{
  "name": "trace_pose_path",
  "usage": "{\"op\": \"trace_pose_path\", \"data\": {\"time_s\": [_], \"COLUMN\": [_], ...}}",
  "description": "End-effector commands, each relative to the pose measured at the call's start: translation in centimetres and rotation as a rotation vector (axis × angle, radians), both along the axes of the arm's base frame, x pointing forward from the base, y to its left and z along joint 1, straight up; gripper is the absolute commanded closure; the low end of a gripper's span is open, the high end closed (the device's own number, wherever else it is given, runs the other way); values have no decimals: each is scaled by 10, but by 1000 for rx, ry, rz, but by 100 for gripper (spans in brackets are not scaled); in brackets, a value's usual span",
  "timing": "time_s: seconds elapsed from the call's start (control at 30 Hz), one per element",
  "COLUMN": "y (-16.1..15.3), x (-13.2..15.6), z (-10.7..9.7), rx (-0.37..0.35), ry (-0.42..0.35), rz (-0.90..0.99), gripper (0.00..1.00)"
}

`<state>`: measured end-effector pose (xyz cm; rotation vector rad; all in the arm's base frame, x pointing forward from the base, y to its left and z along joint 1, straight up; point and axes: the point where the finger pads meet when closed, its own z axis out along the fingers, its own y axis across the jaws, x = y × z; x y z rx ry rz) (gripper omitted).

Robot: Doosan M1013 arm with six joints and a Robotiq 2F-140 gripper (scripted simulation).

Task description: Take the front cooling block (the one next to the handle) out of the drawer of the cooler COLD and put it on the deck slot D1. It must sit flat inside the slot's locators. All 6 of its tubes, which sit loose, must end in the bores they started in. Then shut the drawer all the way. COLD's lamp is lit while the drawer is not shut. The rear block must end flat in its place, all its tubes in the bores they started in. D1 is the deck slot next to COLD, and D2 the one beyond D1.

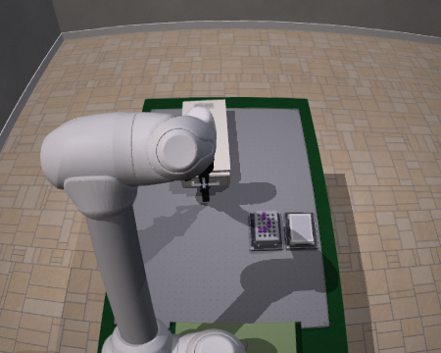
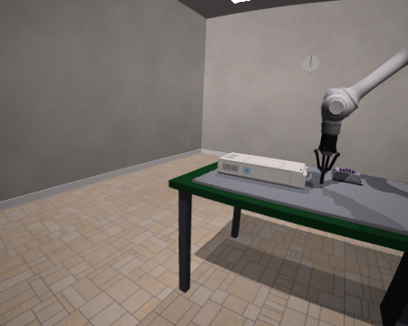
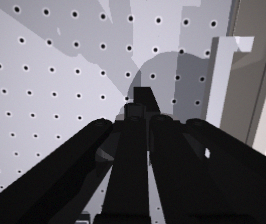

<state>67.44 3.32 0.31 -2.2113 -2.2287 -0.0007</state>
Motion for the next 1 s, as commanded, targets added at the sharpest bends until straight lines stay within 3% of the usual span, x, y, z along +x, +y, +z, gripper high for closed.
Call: {"op": "trace_pose_path", "data": {"time_s": [0.0, 0.97], "y": [0, 0], "x": [1, 1], "z": [4, 39], "rx": [0, 0], "ry": [-2, -2], "rz": [0, 0], "gripper": [90, 90]}}
